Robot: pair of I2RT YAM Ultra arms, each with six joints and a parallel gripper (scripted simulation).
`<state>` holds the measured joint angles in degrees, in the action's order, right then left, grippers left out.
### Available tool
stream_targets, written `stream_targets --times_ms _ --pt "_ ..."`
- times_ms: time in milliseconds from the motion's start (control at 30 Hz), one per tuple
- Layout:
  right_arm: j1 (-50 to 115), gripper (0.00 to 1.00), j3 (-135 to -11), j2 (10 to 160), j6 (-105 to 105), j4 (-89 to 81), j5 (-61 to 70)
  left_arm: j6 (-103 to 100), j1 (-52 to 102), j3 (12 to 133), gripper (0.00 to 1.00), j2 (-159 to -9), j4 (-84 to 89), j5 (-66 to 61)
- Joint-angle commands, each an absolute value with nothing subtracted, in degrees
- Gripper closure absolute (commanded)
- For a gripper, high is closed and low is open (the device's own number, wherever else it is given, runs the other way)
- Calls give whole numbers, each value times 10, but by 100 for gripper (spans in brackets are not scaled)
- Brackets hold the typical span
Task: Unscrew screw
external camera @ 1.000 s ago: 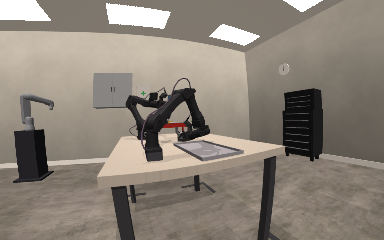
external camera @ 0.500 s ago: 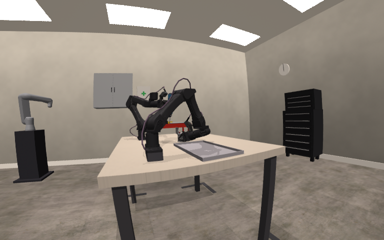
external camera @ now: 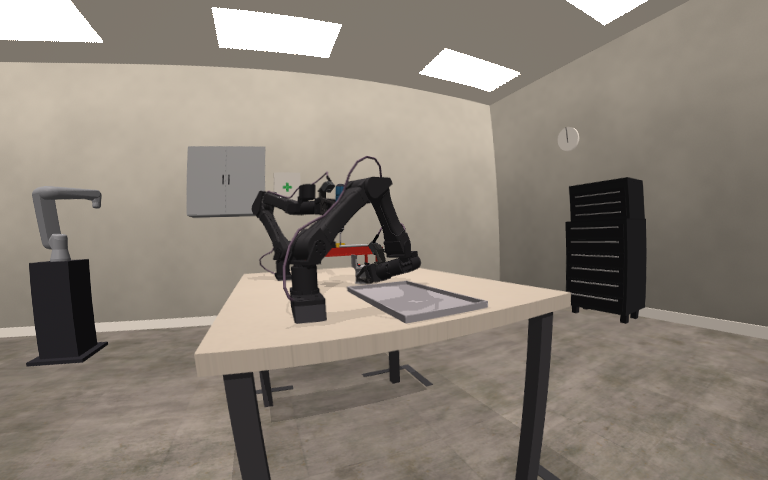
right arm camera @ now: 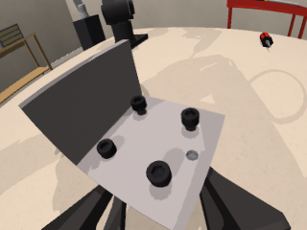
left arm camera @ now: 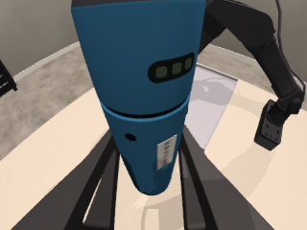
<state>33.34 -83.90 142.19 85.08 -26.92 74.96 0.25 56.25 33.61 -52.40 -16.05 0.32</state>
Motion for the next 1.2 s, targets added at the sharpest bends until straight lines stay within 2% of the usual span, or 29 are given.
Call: stream_targets --times_ms 0,1167 --pt "338 41 -855 1421 856 -277 767 2 559 359 58 -521 -223 0" --pt "338 41 -855 1421 856 -277 767 -4 561 360 58 -514 -236 1"
